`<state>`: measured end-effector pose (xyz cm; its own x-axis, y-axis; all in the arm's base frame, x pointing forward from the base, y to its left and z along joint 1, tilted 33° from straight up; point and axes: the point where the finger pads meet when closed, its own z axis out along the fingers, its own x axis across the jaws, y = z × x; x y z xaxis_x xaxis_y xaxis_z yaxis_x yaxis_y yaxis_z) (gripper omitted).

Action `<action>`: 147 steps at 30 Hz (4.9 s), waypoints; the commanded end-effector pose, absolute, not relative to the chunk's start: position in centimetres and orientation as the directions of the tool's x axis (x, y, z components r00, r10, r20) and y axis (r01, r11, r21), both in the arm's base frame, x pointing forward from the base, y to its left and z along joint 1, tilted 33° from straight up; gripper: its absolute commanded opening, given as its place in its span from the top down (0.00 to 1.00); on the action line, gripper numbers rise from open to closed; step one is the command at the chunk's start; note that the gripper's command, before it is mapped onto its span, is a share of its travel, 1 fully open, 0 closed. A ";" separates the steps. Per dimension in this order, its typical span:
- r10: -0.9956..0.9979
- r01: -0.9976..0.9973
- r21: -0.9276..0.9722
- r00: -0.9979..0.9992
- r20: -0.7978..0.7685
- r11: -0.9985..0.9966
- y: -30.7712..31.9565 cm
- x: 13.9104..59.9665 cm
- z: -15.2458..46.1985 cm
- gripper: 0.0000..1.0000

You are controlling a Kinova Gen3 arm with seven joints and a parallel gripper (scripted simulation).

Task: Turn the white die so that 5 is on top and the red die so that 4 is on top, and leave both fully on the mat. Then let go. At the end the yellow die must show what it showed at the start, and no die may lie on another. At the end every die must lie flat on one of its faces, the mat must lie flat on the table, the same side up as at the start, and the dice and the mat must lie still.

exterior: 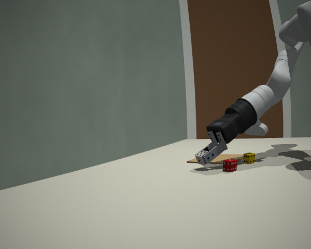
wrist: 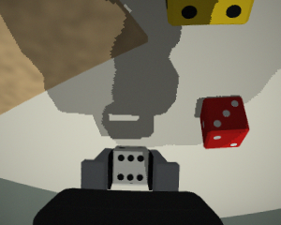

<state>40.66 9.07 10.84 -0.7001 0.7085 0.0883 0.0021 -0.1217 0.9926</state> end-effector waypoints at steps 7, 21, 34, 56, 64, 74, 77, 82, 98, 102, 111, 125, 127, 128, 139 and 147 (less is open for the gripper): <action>0.711 0.000 0.993 -0.699 0.084 -0.118 9.2 40.9 10.5 0.51; 0.711 0.000 0.993 -0.698 0.084 -0.118 9.5 41.1 9.8 0.51; 0.711 0.000 0.993 -0.699 0.084 -0.118 9.5 41.2 9.7 0.51; 0.711 0.000 0.993 -0.699 0.084 -0.118 9.5 41.2 9.7 0.51; 0.711 0.000 0.993 -0.699 0.084 -0.118 9.5 41.2 9.7 0.51; 0.711 0.000 0.993 -0.699 0.084 -0.118 9.6 41.2 9.7 0.51; 0.711 0.000 0.993 -0.699 0.084 -0.118 9.6 41.2 9.7 0.51; 0.711 0.000 0.993 -0.699 0.084 -0.118 9.6 41.2 9.7 0.51; 0.711 0.000 0.993 -0.699 0.084 -0.118 9.6 41.2 9.7 0.51; 0.711 0.000 0.993 -0.699 0.084 -0.118 9.6 41.2 9.7 0.51; 0.711 0.000 0.993 -0.699 0.084 -0.118 9.6 41.2 9.7 0.51; 0.711 0.000 0.993 -0.699 0.084 -0.118 9.6 41.2 9.7 0.45; 0.711 0.000 0.993 -0.699 0.084 -0.118 9.6 41.2 9.7 0.45; 0.711 0.000 0.993 -0.699 0.084 -0.118 9.6 41.2 9.7 0.39; 0.711 0.000 0.993 -0.699 0.084 -0.118 9.6 41.2 9.7 0.21; 0.711 0.000 0.993 -0.699 0.084 -0.118 9.6 41.2 9.7 0.21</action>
